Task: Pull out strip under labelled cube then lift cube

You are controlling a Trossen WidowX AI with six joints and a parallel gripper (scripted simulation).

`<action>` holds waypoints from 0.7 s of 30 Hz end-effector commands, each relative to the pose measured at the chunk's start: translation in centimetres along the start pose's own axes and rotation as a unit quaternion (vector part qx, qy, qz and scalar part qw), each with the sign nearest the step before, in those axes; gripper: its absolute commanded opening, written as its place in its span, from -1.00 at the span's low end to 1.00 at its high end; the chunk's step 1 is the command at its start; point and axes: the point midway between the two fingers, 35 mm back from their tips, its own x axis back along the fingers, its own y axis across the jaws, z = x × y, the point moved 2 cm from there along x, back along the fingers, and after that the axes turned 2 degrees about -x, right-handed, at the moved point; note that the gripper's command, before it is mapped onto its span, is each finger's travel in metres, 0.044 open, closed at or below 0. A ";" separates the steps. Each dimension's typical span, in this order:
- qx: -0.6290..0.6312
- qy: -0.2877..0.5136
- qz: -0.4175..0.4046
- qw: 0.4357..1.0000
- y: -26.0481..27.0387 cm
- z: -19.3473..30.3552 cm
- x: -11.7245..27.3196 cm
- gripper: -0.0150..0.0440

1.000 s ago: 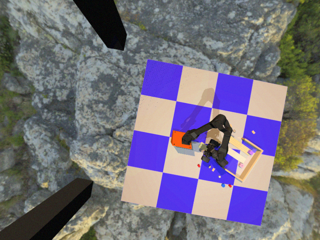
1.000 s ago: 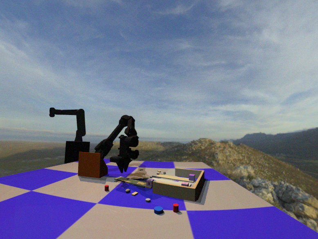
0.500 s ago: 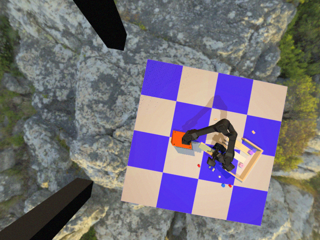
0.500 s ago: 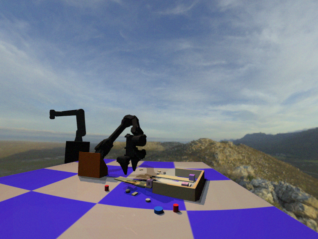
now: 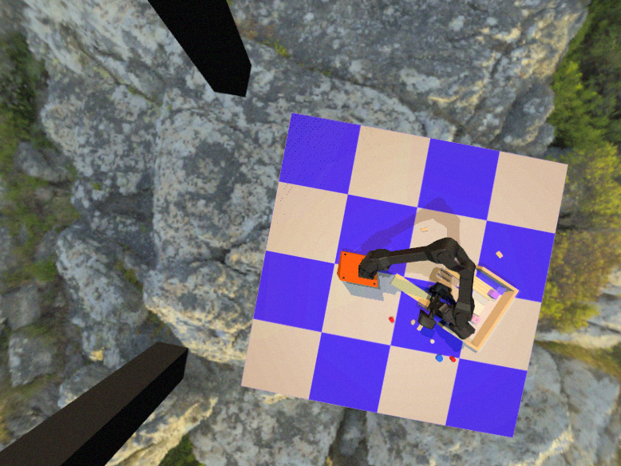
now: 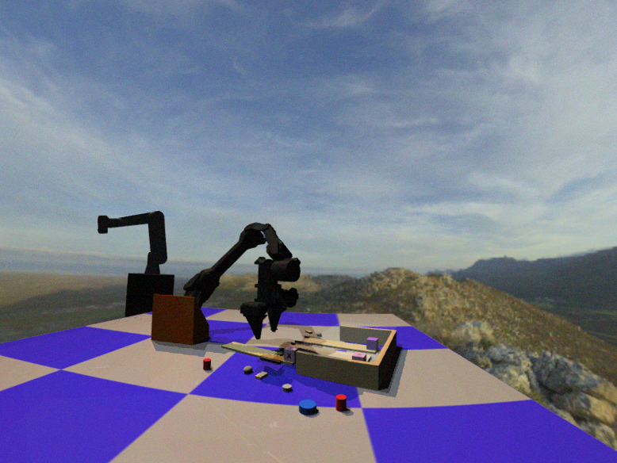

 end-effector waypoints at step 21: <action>-0.002 -0.001 -0.002 1.000 -0.9 -8.3 0.9 1.00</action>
